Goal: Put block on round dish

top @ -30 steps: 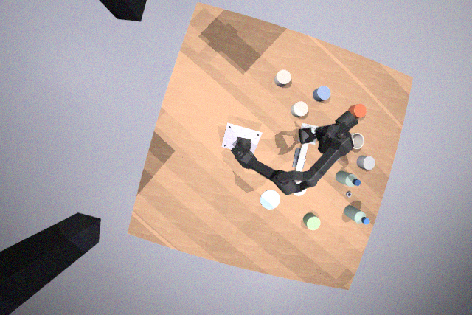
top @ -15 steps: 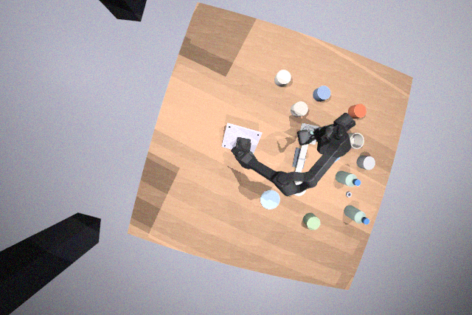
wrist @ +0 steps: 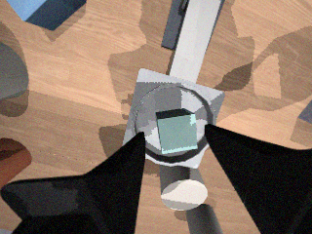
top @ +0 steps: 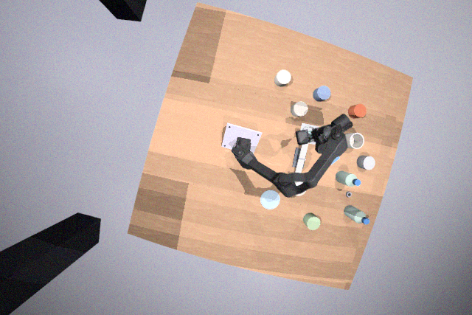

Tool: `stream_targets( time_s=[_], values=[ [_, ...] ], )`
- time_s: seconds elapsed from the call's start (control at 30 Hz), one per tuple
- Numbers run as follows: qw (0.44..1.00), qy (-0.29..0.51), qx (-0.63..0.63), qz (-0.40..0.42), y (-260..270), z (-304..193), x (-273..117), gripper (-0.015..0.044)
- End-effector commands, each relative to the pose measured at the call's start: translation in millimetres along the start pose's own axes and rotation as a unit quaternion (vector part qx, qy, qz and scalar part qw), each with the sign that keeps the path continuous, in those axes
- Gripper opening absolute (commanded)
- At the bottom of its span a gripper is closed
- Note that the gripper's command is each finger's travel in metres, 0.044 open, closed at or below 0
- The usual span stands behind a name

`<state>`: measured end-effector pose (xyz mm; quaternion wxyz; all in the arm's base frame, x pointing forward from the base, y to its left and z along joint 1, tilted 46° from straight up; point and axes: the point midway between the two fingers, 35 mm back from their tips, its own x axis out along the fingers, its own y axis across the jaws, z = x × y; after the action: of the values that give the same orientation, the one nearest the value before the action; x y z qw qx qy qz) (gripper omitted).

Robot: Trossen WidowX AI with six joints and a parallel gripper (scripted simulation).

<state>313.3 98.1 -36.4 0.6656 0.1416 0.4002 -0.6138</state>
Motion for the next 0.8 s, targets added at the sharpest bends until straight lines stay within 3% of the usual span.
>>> stream_targets(
  time_s=[0.0,0.17,0.3,0.53,0.67,0.77],
  values=[
    [1.000,-0.002,-0.002,0.000,-1,0,7,0.0260],
    [1.000,-0.002,-0.002,0.000,-1,1,12,0.0260],
    [1.000,-0.002,-0.002,0.000,-1,1,12,0.0155],
    [1.000,-0.002,-0.002,0.000,-1,1,12,0.0108],
    [1.000,-0.003,-0.006,0.001,0,0,6,0.0003],
    [1.000,-0.003,-0.013,0.002,2,0,-9,0.0000]
  ],
)
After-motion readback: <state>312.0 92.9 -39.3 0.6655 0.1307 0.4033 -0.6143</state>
